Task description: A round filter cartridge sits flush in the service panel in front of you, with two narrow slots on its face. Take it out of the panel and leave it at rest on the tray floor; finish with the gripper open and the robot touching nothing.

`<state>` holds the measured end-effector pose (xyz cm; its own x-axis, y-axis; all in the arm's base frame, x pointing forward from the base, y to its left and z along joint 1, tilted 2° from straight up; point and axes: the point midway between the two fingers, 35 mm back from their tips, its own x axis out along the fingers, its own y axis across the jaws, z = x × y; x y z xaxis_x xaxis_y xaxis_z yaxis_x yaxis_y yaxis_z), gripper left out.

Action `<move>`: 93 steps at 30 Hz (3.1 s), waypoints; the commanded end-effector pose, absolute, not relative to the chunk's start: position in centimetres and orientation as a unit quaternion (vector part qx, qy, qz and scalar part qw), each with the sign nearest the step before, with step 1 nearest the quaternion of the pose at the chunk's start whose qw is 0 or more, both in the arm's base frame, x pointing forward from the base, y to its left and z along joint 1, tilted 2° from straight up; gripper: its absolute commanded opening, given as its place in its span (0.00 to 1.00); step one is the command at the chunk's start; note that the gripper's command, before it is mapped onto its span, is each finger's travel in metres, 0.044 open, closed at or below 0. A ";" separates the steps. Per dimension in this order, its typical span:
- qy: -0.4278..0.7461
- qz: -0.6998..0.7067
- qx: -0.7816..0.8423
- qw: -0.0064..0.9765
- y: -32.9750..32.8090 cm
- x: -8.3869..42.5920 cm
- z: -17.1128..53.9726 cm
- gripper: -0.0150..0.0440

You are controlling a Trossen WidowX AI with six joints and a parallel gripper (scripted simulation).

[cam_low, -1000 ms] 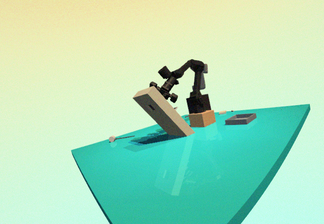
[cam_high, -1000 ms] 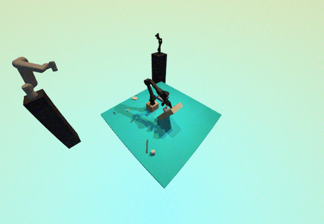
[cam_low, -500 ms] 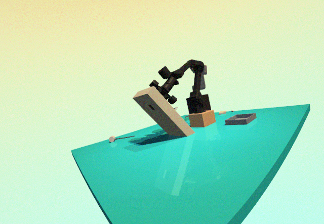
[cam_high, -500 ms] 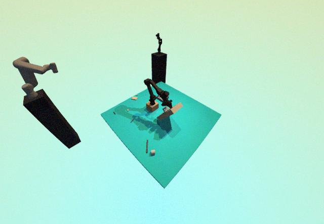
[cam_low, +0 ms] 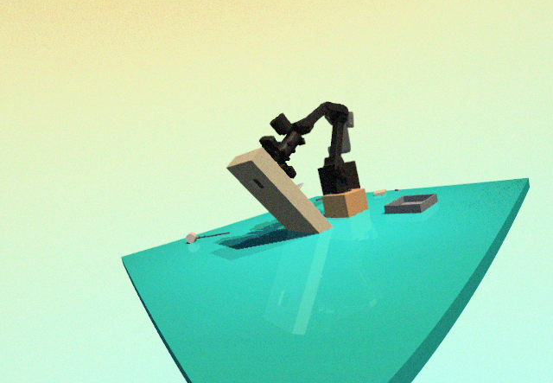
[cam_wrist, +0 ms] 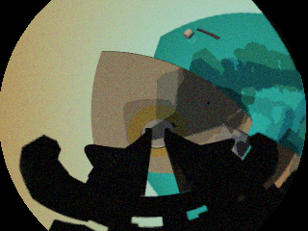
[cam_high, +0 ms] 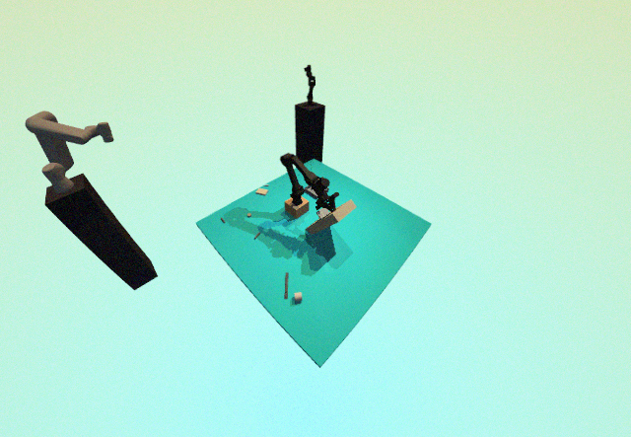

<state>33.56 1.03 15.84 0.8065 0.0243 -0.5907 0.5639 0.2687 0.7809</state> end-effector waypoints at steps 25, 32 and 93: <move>0.298 -0.077 0.273 0.911 1.0 33.7 16.0 0.25; 0.299 -0.080 0.281 0.909 0.9 31.6 17.9 0.25; 0.299 -0.085 0.293 0.904 0.8 27.8 20.2 0.41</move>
<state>27.52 0.86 19.88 0.8153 0.0248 -0.5786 0.3172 0.8168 0.4820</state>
